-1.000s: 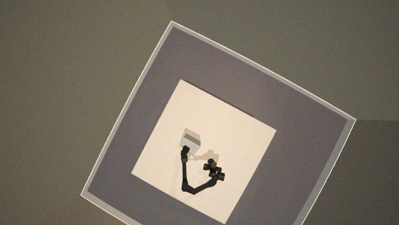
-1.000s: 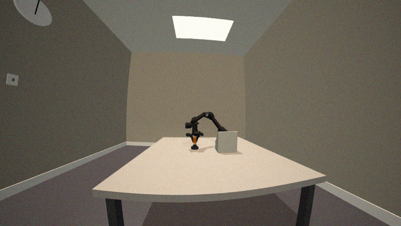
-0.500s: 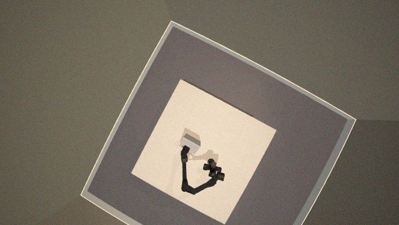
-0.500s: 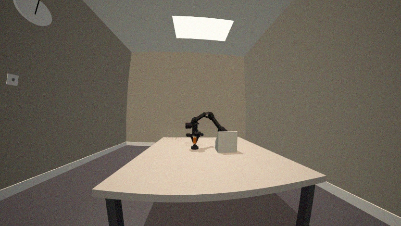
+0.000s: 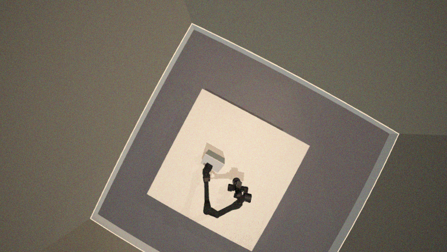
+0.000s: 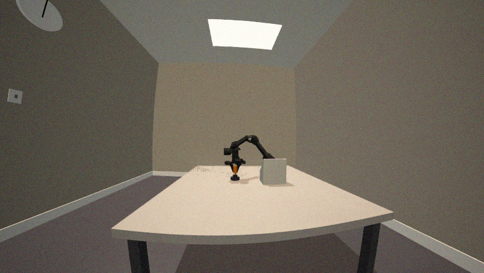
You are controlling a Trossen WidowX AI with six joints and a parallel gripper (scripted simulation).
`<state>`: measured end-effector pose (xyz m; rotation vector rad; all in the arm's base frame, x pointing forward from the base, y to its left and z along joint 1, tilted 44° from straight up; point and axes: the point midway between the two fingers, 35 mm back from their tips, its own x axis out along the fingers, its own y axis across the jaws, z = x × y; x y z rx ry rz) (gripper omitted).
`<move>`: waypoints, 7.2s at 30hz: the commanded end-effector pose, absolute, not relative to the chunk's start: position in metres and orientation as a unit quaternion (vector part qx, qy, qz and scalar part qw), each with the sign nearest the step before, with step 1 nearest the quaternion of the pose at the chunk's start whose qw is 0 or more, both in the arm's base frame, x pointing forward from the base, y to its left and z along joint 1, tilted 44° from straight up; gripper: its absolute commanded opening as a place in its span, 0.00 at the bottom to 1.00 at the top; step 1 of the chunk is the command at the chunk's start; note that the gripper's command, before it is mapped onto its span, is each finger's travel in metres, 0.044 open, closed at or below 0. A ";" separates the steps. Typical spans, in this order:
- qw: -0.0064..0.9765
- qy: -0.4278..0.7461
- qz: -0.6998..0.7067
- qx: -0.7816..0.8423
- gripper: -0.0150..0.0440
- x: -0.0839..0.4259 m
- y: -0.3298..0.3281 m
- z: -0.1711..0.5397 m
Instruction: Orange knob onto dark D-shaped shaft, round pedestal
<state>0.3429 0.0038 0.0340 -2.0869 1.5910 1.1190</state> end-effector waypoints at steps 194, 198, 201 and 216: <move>-0.286 0.239 0.629 -0.682 0.25 0.345 0.006 0.033; -0.286 0.239 0.629 -0.682 0.25 0.345 0.005 0.033; -0.286 0.239 0.629 -0.682 0.25 0.345 0.005 0.034; -0.286 0.239 0.629 -0.682 0.25 0.344 0.006 0.033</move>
